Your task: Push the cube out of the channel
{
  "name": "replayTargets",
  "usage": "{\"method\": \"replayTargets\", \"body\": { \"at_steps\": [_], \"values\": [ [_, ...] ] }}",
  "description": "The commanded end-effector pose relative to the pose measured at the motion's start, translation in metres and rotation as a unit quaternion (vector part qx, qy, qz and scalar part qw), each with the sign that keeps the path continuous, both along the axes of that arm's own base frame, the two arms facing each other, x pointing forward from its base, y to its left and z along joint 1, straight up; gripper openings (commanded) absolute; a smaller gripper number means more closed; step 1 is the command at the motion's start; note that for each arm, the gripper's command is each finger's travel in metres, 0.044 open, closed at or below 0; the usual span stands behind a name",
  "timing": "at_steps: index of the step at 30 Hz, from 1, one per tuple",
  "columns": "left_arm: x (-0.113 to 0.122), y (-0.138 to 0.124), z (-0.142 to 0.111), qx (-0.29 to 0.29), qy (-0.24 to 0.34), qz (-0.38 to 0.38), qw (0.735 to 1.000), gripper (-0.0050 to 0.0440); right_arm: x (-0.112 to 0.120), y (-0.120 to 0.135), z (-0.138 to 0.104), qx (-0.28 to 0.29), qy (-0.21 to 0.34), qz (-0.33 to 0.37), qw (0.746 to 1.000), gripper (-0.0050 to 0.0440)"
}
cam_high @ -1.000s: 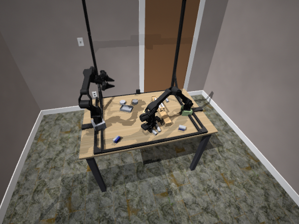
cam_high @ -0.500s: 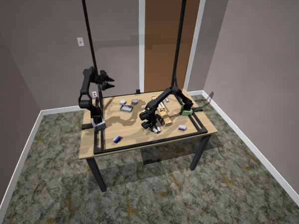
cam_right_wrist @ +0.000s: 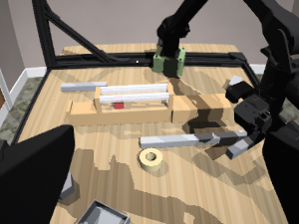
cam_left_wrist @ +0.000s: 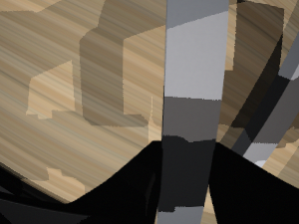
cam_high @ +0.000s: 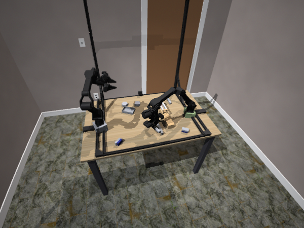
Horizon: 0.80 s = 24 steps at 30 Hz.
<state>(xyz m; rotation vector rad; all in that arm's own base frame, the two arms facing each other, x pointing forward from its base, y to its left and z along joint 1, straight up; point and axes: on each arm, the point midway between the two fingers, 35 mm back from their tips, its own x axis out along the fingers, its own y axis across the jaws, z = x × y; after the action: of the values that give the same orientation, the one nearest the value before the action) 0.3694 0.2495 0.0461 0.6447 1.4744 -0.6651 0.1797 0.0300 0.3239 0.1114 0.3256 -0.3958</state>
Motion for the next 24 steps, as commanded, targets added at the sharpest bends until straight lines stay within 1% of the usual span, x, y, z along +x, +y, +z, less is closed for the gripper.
{"method": "replayTargets", "body": {
  "at_steps": [1, 12, 14, 24],
  "values": [
    [-0.005, -0.006, 0.009, 0.005, -0.005, -0.013, 1.000, 0.0040, 0.000, 0.000, 0.001, 0.001, -0.002, -0.001, 1.000, 0.0400],
    [-0.039, -0.039, 0.019, 0.005, -0.005, -0.072, 0.997, 0.0040, 0.000, 0.000, 0.001, 0.001, -0.002, -0.001, 1.000, 0.0400],
    [-0.039, -0.039, 0.019, 0.005, -0.005, -0.072, 0.997, 0.0040, 0.000, 0.000, 0.001, 0.001, -0.002, -0.001, 1.000, 0.0400],
    [-0.076, -0.070, 0.020, 0.004, -0.005, -0.126, 0.992, 0.0040, 0.000, 0.000, 0.001, 0.001, -0.002, -0.001, 1.000, 0.0400]
  ]
}}
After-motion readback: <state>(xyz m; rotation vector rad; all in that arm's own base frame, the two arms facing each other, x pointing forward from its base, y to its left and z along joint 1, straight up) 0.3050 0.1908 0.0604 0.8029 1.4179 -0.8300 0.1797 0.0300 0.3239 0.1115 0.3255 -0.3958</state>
